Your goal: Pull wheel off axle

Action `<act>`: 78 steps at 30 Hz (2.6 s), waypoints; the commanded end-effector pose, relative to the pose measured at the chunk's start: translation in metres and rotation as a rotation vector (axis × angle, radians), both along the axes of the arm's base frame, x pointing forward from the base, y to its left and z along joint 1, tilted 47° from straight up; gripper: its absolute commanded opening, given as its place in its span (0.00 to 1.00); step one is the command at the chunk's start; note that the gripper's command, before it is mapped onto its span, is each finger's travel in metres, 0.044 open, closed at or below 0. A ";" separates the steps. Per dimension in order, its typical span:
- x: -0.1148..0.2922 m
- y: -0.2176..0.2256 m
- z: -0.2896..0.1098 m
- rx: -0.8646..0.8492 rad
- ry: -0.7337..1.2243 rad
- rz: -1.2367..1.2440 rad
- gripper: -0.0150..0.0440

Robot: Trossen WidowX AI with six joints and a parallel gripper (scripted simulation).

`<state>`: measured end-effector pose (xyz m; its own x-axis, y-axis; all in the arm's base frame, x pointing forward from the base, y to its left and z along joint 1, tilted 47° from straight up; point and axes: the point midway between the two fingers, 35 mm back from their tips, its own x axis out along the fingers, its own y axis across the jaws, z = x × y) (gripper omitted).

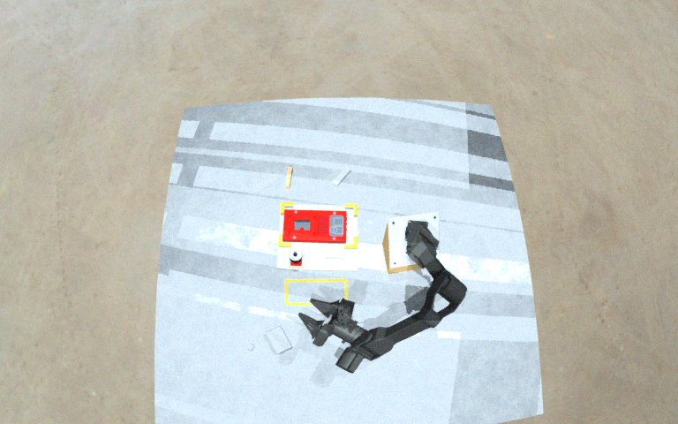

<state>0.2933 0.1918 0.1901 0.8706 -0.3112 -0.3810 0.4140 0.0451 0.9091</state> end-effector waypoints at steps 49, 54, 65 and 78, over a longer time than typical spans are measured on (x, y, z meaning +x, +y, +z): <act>0.060 -0.128 -0.192 -0.088 0.502 1.925 0.76; 0.060 -0.128 -0.192 -0.088 0.502 1.925 0.76; 0.060 -0.092 -0.227 -0.088 0.502 1.924 0.76; 0.053 -0.075 -0.241 -0.085 0.509 1.939 0.60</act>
<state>0.3467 0.1172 -0.0513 -0.1518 0.7048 -0.6930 -0.0577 0.6936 0.7180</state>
